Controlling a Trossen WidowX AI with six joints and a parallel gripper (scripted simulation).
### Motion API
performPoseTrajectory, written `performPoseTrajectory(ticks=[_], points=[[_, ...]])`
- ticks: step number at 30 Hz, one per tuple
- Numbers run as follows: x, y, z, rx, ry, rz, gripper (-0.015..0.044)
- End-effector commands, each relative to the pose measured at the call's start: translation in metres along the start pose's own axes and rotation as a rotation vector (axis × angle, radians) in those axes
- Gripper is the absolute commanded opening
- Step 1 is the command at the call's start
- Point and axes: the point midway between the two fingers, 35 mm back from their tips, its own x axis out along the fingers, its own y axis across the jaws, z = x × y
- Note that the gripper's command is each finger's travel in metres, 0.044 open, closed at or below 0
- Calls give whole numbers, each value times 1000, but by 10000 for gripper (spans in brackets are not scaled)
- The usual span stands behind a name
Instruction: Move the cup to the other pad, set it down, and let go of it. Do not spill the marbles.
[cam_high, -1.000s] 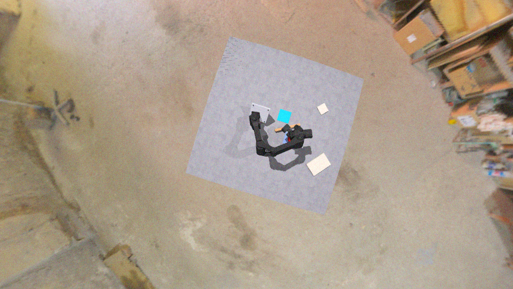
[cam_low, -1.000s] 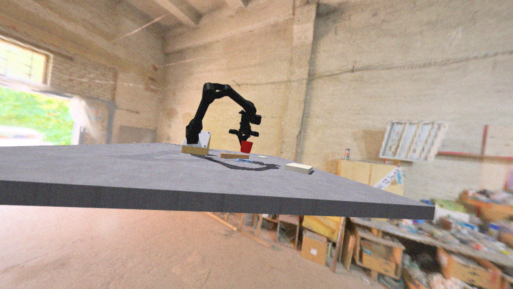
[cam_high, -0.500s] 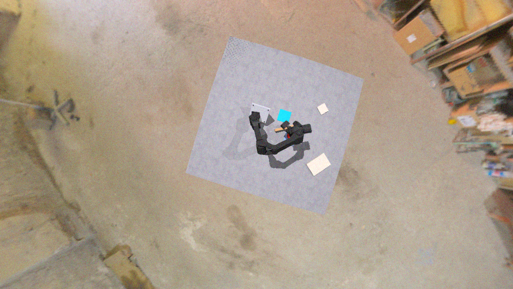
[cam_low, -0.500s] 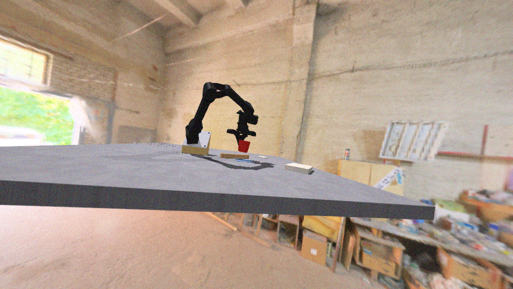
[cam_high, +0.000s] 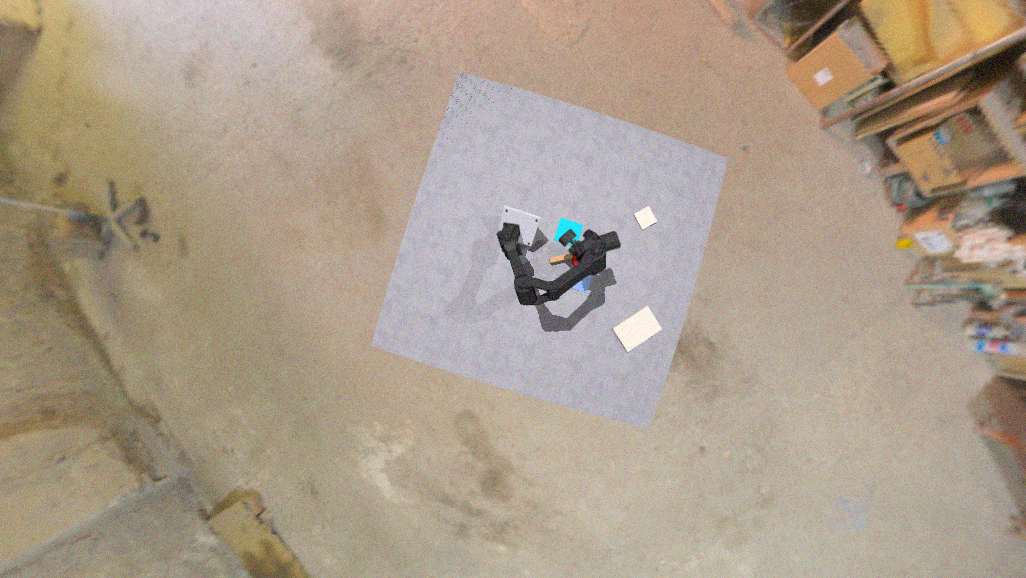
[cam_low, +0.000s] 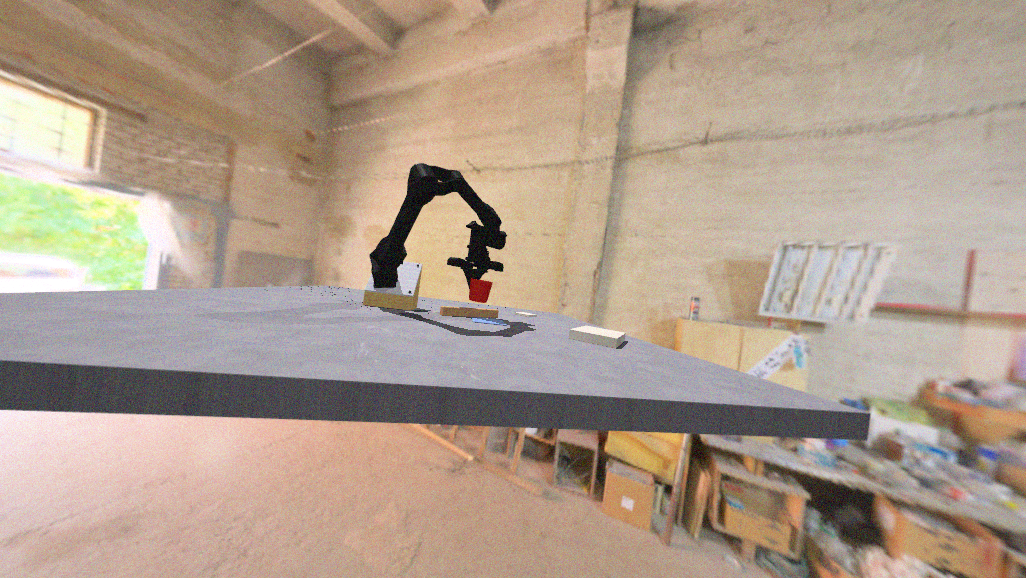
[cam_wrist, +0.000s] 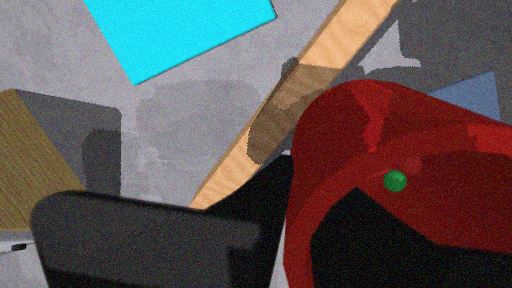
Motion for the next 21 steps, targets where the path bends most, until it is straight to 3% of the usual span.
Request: performPoseTrajectory(ticks=[1,21], points=[[0,12,7,2,-2,3,0],[-2,60,34,1,-4,5,0]])
